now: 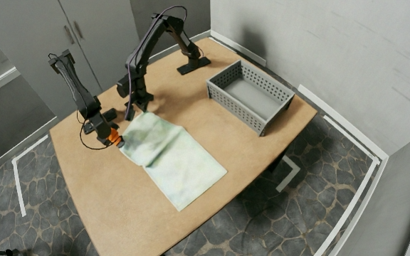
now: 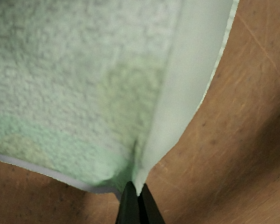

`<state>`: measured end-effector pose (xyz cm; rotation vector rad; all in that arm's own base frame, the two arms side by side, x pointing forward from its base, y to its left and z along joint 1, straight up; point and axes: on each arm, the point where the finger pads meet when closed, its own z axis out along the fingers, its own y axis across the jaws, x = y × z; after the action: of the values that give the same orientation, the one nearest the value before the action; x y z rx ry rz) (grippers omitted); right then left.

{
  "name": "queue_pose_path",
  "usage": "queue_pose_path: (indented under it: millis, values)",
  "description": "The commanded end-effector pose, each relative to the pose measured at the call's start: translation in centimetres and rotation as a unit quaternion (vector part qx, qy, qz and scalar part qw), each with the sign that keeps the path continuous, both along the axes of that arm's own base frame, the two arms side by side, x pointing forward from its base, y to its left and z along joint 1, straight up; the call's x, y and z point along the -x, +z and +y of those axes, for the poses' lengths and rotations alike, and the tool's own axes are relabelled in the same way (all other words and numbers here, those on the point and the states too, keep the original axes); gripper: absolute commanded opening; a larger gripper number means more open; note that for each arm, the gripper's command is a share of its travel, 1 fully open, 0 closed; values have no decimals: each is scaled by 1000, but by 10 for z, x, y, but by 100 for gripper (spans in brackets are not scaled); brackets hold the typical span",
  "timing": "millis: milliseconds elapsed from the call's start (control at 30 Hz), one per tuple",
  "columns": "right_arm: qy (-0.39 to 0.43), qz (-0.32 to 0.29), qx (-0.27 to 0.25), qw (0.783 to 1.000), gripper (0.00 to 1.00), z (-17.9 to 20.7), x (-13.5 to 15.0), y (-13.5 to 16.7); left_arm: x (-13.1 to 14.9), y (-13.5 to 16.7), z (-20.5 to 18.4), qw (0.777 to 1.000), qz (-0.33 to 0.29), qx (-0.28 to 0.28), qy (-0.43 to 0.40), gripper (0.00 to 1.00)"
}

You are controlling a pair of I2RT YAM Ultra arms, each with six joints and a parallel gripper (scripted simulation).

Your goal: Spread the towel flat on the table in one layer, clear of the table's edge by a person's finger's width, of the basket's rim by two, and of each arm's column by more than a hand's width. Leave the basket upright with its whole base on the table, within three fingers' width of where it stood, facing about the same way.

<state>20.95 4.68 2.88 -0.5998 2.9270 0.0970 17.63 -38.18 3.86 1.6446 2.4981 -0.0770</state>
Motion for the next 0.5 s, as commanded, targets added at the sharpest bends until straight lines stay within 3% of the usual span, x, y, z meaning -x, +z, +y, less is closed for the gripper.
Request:
queue_pose_path:
  millis: [0,467]
  values:
    - [-2,-7,3,1000,0,-4,-2,13,-1,9,-3,1000,5,2,4,0]
    - [-4,-10,1,1000,0,-3,-4,13,0,7,0,1000,1,0,1,0]
